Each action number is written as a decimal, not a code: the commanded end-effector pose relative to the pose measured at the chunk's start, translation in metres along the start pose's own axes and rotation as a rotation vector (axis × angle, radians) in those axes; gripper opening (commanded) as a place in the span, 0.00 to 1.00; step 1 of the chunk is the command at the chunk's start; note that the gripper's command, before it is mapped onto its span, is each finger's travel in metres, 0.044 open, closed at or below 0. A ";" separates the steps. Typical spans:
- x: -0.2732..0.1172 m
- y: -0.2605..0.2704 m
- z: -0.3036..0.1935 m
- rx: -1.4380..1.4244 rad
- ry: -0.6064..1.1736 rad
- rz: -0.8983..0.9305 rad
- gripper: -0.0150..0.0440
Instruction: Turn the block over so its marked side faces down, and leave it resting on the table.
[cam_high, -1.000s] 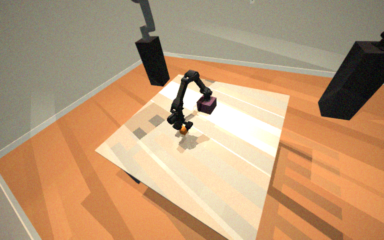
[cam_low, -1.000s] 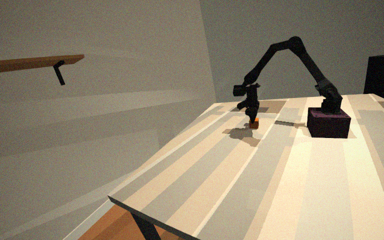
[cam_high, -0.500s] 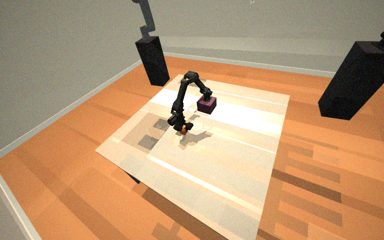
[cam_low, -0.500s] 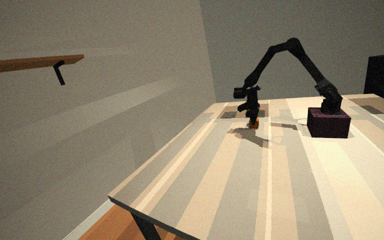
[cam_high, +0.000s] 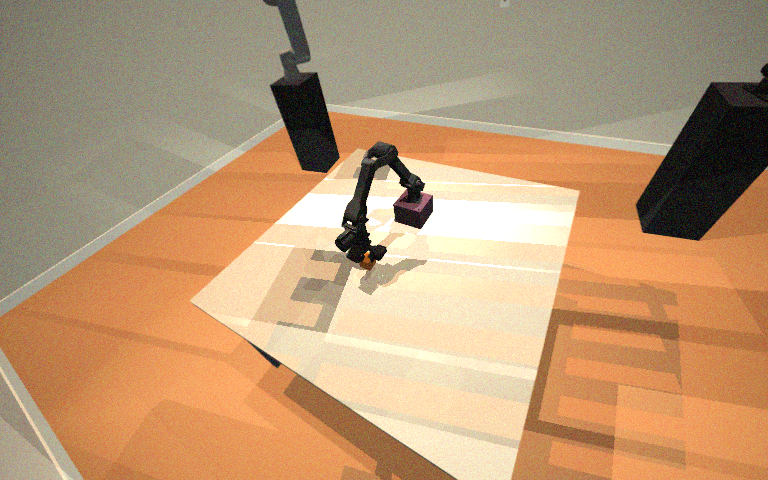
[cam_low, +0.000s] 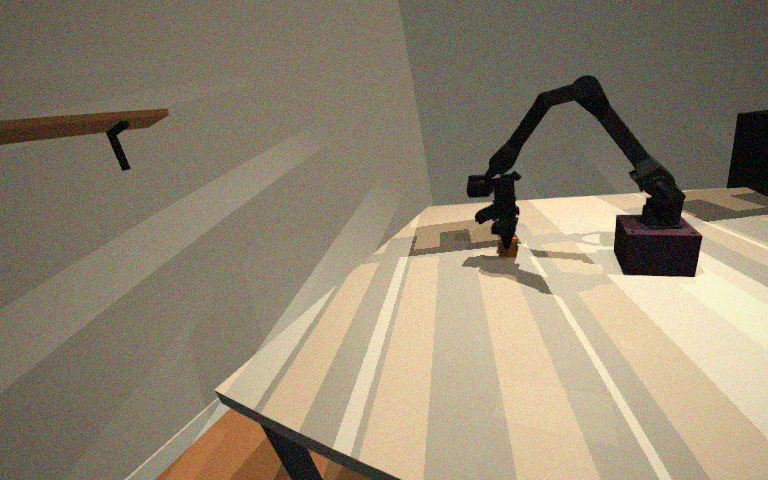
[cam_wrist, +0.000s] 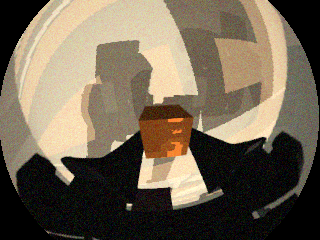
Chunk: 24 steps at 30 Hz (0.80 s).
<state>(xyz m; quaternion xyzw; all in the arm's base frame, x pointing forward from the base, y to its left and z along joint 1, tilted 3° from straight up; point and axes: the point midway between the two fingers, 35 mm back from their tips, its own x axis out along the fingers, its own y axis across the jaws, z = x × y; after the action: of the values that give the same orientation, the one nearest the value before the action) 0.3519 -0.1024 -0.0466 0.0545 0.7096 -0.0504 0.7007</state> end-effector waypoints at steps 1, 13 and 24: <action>0.000 0.000 0.000 0.005 0.000 -0.002 0.46; -0.030 0.000 0.000 0.005 -0.001 -0.002 0.25; -0.023 -0.001 0.003 0.009 -0.134 0.001 0.25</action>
<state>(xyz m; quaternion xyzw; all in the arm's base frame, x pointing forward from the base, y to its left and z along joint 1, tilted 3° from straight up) 0.3525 -0.1037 -0.0253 0.0532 0.6816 -0.0556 0.7277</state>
